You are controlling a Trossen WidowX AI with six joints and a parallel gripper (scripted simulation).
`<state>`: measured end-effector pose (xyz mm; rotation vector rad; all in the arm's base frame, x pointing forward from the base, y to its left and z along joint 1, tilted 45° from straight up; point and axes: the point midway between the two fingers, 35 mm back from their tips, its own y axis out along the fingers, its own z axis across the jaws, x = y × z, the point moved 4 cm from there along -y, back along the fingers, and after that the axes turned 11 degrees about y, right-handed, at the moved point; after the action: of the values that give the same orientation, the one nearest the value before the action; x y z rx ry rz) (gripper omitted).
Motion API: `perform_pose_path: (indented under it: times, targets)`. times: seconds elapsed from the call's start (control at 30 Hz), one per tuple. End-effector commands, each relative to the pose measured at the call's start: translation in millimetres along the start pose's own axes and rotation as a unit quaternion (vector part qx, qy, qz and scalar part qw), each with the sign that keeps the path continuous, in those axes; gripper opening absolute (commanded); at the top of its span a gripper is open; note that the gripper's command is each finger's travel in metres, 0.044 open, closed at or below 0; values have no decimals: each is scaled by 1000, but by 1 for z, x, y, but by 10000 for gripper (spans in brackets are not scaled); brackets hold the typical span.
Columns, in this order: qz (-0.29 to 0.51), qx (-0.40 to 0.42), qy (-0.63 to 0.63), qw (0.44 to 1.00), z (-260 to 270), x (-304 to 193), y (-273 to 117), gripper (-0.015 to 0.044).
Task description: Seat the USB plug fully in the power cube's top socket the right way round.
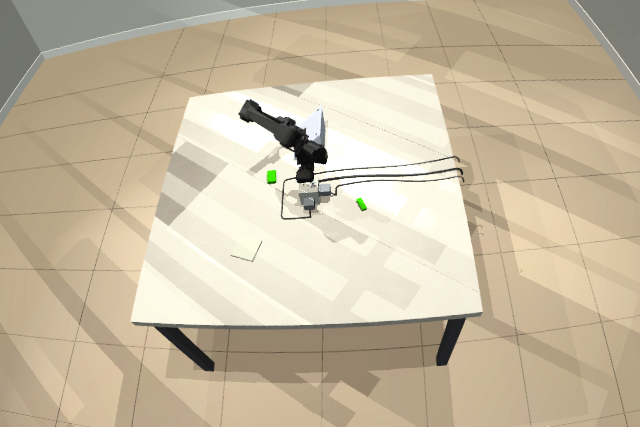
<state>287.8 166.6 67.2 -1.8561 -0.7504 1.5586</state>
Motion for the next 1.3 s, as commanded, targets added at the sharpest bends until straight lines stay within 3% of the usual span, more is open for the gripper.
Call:
perform_pose_path:
  times: [0.0,1.27]
  targets:
    - [-3,1,-2,1000,0,0,1,0]
    - [-21,5,-8,1000,0,1,5,0]
